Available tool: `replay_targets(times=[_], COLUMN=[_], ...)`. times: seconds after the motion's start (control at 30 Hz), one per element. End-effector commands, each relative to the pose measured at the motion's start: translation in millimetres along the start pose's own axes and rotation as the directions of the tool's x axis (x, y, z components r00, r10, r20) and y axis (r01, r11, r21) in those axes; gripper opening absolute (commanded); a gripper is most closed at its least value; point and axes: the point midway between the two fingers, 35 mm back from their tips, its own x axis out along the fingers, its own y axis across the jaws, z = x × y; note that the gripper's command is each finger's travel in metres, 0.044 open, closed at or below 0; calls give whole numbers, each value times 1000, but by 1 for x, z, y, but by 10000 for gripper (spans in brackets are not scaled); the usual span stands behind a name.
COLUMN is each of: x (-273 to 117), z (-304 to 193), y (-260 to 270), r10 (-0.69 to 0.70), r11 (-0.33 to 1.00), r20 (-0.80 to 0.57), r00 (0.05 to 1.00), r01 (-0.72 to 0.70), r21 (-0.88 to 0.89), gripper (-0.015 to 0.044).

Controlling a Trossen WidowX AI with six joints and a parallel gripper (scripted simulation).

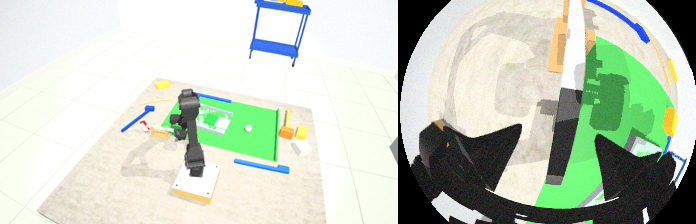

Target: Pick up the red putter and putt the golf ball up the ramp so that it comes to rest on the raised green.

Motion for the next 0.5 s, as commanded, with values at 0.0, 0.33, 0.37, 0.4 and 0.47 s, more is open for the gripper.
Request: replay_targets(times=[0.0,0.33,0.37,0.4,0.47], x=[-1,-1,-1,-1,-1], z=[0,0,0,0,0], y=[0,0,0,0,0], r10=[-1,-1,-1,-1,-1], r11=[1000,1000,1000,1000,1000], r20=[1,1,1,1,1], r00=[1000,1000,1000,1000,1000], r01=[1,1,1,1,1], r21=[-1,-1,-1,-1,-1], gripper=[335,73,46,40,26])
